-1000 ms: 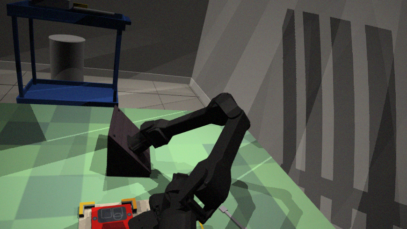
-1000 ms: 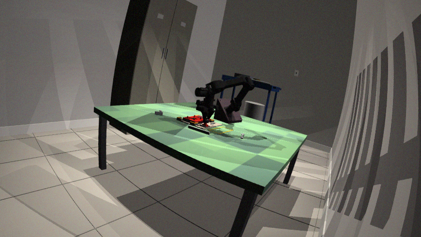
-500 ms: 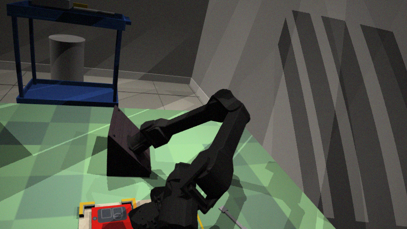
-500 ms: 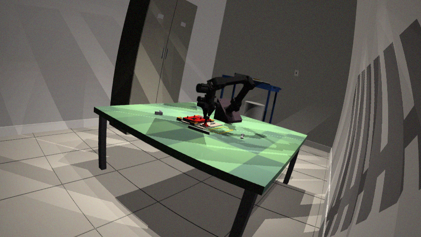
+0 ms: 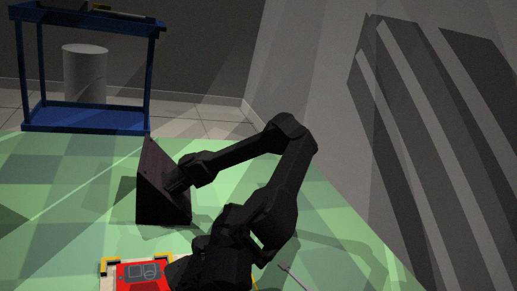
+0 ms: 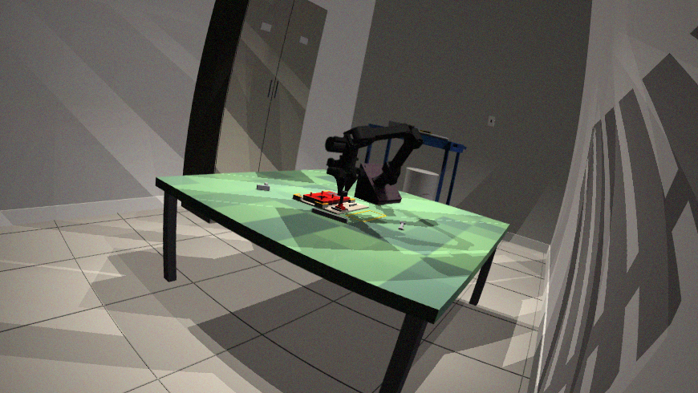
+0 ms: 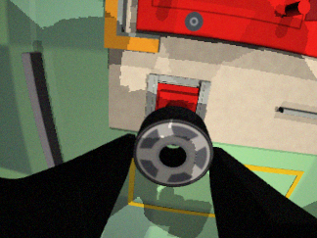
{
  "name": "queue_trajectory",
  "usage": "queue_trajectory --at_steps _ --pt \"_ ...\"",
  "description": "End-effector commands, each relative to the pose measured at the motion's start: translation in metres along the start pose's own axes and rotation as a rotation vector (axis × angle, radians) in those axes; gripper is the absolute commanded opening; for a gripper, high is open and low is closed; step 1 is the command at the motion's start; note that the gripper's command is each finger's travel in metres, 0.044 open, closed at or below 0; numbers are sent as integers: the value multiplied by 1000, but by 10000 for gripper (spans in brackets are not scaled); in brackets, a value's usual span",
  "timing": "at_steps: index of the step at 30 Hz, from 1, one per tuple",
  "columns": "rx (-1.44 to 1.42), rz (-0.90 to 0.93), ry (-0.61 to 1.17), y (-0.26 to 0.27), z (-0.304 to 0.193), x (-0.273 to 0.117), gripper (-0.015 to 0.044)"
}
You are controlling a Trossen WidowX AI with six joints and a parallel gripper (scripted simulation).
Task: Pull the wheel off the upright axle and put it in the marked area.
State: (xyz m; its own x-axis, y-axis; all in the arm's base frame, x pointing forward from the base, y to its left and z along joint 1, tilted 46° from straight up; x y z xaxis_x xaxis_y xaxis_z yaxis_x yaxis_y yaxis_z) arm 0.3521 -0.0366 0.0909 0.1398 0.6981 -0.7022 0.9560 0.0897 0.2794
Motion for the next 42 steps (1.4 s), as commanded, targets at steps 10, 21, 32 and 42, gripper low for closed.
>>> queue_trajectory --at_steps 10,21,32,42 --pt "-3 2 -2 0 0 -14 0" --pt "2 3 3 -1 -8 -31 0" --pt "1 1 1 -10 -52 -35 0" --pt "1 1 1 -24 -90 -37 0"
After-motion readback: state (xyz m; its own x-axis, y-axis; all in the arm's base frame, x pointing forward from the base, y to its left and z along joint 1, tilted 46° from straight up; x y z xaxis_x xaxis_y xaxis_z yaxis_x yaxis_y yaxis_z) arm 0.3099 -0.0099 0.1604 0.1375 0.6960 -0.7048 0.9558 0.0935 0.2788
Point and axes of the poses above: the point midway between the two fingers, 35 mm back from their tips, its own x axis out along the fingers, its own y axis across the jaws, z = x × y, the point moved 2 cm from there along -x, back along the fingers, and after that the axes turned 15 degrees about -x, right-handed, at the moved point
